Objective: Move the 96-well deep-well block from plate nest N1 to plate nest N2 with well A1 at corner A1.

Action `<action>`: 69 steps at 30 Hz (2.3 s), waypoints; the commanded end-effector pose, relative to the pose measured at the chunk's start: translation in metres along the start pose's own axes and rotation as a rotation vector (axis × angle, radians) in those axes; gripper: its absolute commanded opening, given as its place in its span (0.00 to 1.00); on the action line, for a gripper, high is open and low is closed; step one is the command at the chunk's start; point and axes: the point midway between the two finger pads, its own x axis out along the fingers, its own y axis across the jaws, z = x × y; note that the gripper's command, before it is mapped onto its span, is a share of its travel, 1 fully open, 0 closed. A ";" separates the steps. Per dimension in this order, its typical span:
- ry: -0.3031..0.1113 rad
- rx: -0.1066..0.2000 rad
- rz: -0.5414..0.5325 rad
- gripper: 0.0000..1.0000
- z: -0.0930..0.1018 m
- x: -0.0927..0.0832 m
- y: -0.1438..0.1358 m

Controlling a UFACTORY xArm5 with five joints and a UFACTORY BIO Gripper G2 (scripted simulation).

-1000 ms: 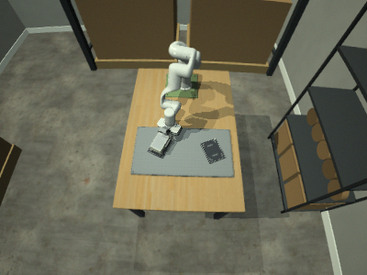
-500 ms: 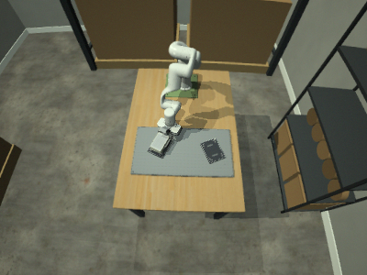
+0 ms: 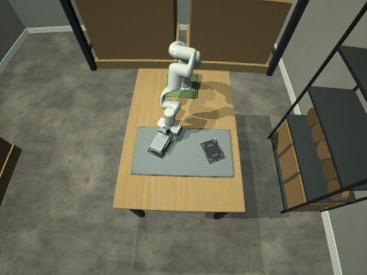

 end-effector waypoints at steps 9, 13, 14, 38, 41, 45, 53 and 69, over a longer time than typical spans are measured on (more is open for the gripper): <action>-0.004 0.001 0.000 0.00 0.001 0.001 0.000; -0.004 0.001 0.000 0.00 0.000 0.001 0.000; -0.004 0.001 0.000 0.00 0.000 0.001 0.000; -0.004 0.001 0.000 0.00 -0.004 0.001 0.000; -0.004 0.001 0.000 0.00 -0.004 0.001 0.000; -0.004 0.001 0.000 0.00 -0.004 0.001 0.000; -0.004 0.001 0.000 0.00 -0.006 0.001 0.000; -0.004 0.001 0.000 0.00 -0.008 0.001 0.000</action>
